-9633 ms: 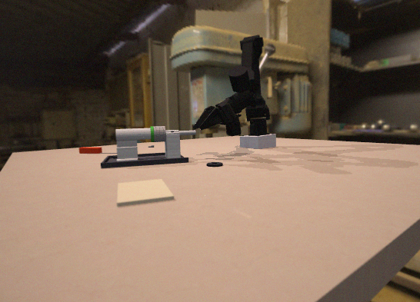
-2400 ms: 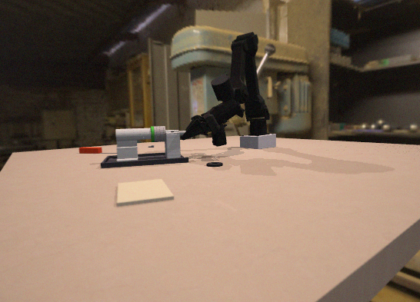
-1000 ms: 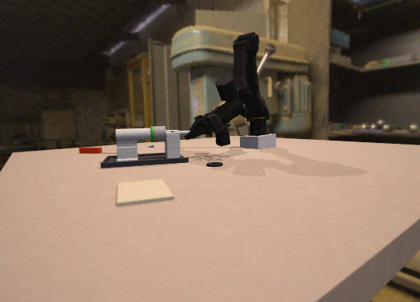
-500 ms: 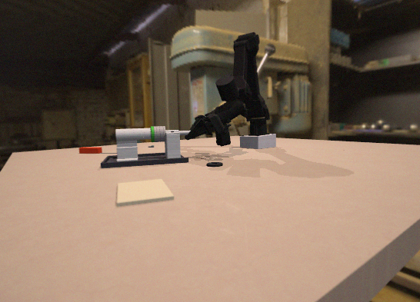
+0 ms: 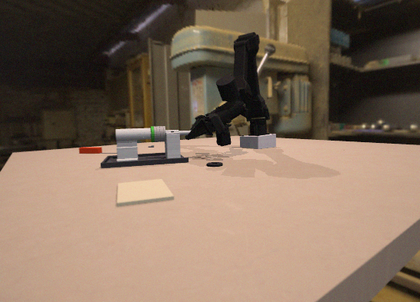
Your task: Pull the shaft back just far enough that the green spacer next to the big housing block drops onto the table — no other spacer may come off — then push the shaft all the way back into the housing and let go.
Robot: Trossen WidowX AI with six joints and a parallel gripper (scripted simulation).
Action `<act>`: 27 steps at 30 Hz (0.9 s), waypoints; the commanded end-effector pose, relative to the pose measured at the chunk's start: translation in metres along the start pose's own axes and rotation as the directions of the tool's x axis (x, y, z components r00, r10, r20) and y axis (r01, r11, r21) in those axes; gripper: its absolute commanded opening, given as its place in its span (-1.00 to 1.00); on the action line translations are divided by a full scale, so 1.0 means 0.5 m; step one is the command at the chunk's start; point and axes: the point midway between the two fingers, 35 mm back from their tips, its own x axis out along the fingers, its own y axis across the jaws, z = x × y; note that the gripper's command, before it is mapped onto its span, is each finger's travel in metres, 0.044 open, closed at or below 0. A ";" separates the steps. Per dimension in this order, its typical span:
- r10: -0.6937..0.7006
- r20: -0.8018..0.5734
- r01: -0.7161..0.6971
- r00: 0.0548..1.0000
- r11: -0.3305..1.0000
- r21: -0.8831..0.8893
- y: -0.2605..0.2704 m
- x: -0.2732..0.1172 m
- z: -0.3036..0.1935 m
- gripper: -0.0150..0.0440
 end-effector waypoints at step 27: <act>0.000 0.001 0.000 1.000 1.000 0.003 0.001 -0.006 0.004 -0.49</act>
